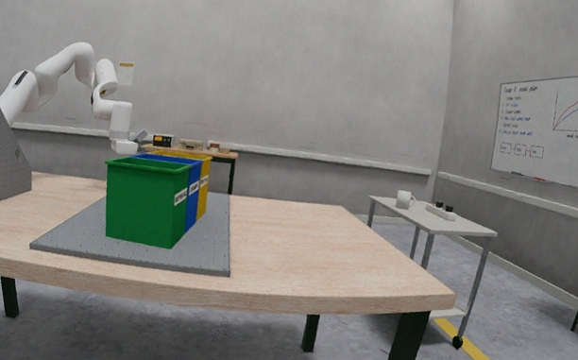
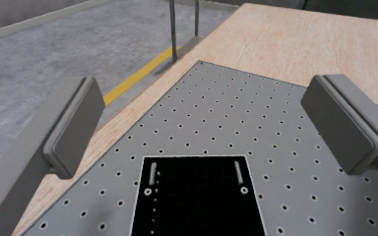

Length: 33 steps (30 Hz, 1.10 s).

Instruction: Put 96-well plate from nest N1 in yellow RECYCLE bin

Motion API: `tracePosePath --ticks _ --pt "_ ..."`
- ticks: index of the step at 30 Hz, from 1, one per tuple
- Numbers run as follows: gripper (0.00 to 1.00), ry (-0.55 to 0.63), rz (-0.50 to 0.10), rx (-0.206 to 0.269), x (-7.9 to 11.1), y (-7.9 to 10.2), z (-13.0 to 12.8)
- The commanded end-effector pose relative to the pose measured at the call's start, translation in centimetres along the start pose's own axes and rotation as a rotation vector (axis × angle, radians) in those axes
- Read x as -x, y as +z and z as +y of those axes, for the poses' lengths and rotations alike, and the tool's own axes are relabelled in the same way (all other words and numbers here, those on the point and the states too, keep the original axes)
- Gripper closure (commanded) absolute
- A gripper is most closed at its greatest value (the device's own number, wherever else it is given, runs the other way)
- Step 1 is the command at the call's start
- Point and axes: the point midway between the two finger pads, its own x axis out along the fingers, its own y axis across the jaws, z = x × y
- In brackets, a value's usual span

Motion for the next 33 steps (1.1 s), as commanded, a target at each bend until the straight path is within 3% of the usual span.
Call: tracePosePath --ticks 1,33 --pt "0.63 0.001 -0.004 0.002 -0.1 -0.6 0.0" --pt "0.63 0.001 -0.003 0.001 -0.1 -5.3 0.0"
